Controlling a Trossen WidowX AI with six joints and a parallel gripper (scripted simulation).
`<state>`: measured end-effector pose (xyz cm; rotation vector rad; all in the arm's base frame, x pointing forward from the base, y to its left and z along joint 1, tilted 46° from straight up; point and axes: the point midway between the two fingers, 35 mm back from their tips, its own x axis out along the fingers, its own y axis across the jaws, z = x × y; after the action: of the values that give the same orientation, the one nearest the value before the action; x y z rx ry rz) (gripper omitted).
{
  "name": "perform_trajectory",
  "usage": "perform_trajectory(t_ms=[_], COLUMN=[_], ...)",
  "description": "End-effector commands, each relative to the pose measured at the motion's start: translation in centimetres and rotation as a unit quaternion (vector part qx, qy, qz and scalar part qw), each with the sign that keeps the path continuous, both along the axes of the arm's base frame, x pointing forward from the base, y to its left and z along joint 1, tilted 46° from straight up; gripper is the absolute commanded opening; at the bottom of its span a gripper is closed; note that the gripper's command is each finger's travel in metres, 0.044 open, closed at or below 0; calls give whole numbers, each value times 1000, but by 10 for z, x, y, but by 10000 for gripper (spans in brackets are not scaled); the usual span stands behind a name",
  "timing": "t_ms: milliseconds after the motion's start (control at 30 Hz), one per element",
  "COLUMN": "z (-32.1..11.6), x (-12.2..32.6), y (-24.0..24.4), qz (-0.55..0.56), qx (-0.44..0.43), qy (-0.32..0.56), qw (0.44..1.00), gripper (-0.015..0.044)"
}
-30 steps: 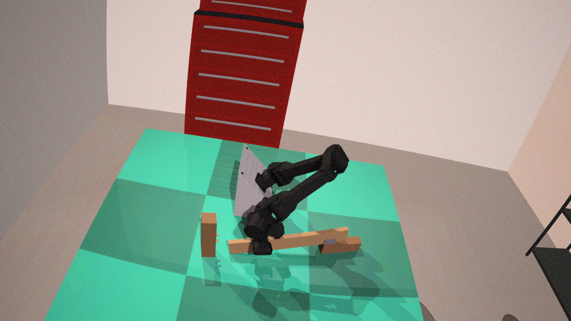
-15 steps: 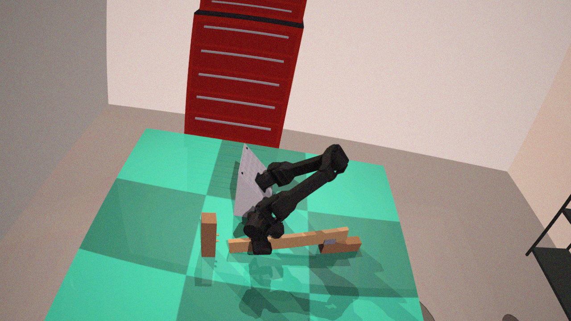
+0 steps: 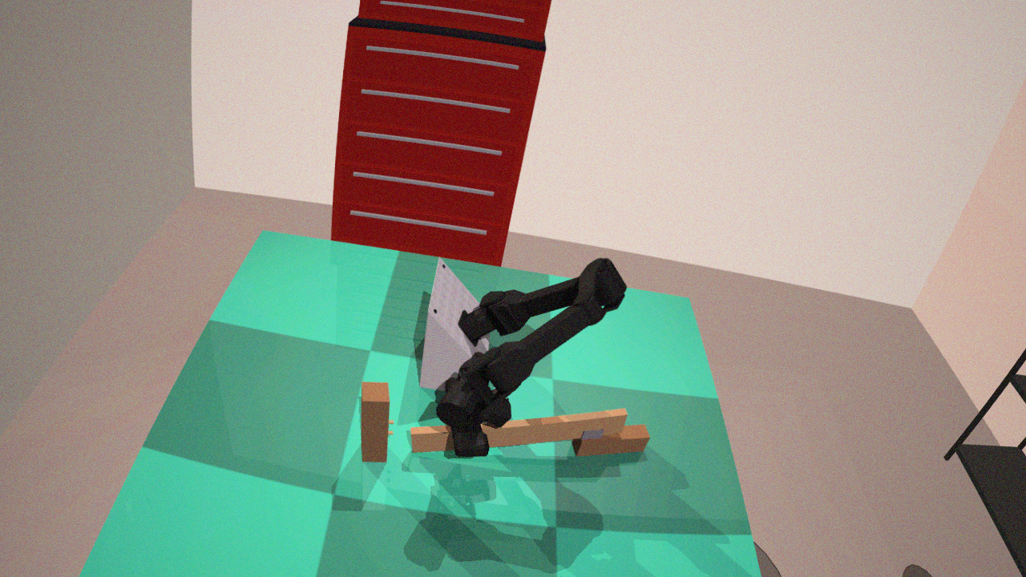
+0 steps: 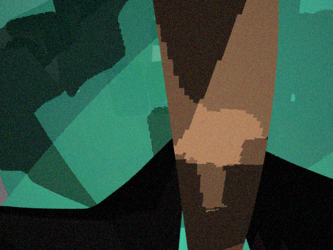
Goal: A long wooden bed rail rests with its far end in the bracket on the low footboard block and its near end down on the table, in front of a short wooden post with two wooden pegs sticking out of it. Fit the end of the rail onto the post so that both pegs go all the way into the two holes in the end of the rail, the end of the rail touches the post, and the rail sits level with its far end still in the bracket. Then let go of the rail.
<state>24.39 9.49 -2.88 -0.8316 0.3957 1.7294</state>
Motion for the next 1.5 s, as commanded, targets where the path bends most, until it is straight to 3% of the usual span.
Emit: perform_trajectory(t_ms=[0,1467], z=[5,21], x=[7,11], y=[-3,-18], qz=[-4,-4], qx=[4,3], qy=[-9,-9], qw=[1000,1000], gripper=[0,0])
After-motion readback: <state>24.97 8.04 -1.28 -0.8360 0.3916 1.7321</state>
